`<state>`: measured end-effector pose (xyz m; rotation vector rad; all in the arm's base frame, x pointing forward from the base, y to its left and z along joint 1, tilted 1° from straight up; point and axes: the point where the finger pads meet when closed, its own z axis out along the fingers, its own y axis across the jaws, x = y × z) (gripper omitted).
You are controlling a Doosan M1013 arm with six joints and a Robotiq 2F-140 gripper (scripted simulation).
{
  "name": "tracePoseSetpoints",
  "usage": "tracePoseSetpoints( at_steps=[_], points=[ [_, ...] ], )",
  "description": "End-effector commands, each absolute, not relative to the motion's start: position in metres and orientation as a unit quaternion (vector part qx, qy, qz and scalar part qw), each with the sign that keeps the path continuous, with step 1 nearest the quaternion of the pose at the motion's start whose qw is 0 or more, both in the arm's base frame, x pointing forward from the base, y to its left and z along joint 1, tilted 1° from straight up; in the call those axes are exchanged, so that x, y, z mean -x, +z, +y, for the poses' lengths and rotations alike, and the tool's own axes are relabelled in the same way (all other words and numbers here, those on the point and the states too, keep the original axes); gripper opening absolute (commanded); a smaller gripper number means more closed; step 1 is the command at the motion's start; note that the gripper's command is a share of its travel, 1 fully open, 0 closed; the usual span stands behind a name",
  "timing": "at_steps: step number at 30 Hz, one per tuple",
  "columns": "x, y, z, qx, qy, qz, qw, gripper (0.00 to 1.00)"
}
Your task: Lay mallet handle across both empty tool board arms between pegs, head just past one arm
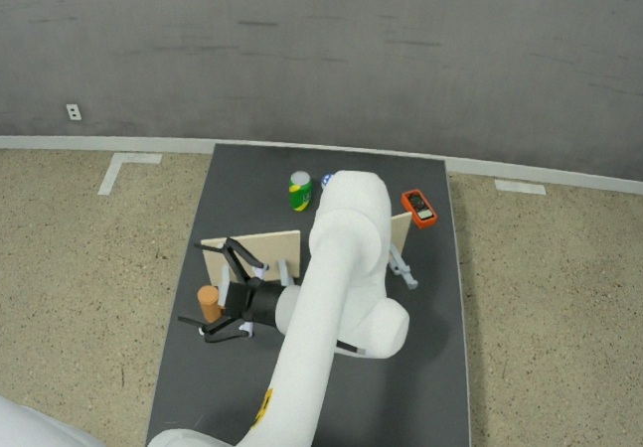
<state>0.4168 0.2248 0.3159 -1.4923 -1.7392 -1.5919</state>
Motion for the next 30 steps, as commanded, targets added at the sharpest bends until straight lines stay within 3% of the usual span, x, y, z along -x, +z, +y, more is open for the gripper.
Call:
tracePoseSetpoints(
  at_steps=[1,19,30],
  points=[
    [-0.417,0.316,0.225,0.526,-0.562,-0.614,0.174,1.0],
    [-0.418,0.315,0.224,0.528,-0.559,-0.616,0.173,1.0],
    [-0.469,0.246,0.206,0.595,-0.373,-0.704,0.106,1.0]
  ],
)
